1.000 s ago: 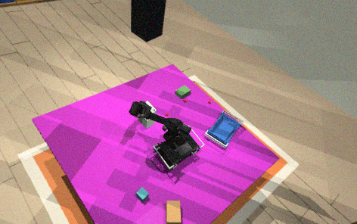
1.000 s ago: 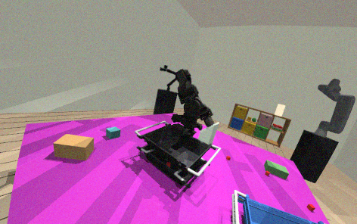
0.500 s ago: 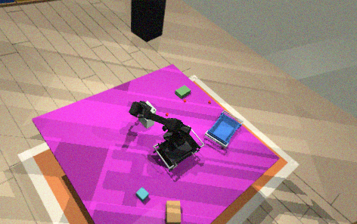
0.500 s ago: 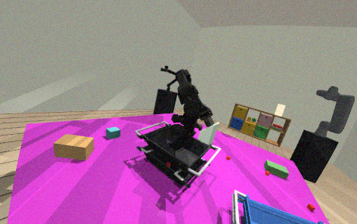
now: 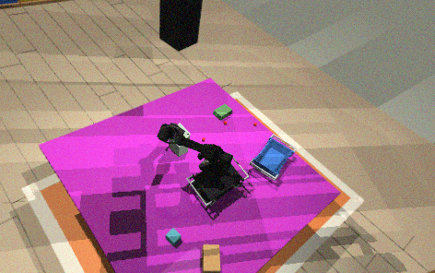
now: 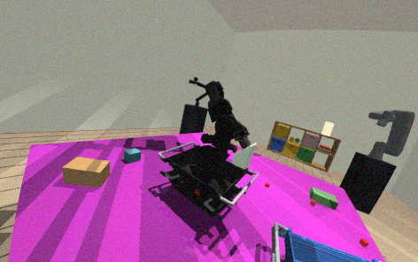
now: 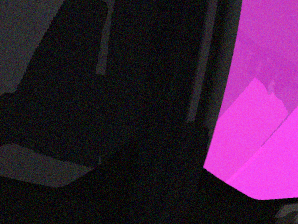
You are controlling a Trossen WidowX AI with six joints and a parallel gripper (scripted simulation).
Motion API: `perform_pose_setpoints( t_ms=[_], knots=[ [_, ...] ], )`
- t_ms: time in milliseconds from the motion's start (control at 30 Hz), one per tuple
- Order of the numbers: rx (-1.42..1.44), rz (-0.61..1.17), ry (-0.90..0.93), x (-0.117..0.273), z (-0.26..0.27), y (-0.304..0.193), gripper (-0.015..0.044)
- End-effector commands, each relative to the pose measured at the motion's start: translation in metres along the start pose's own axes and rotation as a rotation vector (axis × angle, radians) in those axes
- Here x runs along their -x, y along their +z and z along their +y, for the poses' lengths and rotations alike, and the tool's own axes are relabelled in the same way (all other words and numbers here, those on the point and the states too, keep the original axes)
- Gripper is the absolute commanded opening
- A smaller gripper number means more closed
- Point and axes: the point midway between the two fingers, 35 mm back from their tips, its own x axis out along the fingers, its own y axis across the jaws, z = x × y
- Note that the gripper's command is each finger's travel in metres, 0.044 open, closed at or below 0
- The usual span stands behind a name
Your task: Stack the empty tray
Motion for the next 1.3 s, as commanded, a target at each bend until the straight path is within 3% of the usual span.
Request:
perform_pose_setpoints(
  t_ms=[0,800,1267],
  knots=[
    [0.01,0.001,-0.035,-0.008,-0.007,0.002,0.0],
    [0.0,0.0,-0.002,-0.001,0.0,0.0,0.0],
    [0.01,0.0,-0.035,-0.016,-0.01,0.002,0.0]
  ],
)
